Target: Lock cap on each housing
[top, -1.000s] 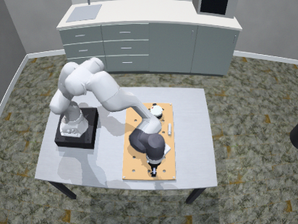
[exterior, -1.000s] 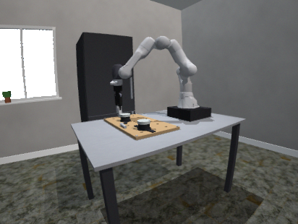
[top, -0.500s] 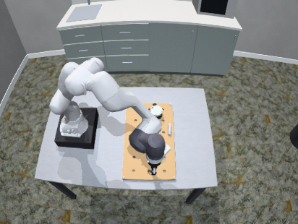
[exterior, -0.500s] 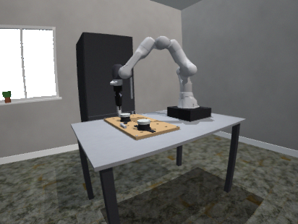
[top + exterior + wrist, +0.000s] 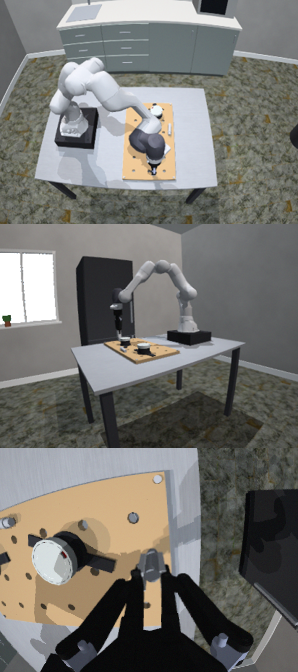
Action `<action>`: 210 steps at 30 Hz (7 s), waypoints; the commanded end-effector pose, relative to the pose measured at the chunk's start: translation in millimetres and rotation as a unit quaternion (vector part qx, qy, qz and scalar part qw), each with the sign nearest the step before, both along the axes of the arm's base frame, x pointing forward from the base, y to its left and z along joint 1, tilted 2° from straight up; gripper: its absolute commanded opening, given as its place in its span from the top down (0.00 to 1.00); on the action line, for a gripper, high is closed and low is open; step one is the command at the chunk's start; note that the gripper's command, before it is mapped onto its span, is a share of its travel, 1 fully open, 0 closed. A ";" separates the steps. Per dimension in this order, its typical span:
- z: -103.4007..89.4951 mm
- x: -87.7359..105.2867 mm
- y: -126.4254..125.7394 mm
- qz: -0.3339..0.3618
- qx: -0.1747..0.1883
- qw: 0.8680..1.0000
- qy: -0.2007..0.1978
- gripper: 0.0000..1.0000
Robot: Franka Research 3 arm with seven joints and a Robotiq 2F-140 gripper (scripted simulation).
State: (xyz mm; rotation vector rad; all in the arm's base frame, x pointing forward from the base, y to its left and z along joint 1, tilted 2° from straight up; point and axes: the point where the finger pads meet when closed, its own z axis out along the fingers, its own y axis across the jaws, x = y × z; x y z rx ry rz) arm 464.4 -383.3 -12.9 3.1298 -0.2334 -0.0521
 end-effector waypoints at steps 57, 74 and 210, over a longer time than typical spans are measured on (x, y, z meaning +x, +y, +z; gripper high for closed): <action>0.8 0.2 -0.7 0.002 -0.001 1.000 -0.001 0.90; 13.9 0.6 -0.6 0.002 -0.001 1.000 -0.001 0.90; 79.7 -88.7 234.2 0.002 -0.001 1.000 -0.001 0.90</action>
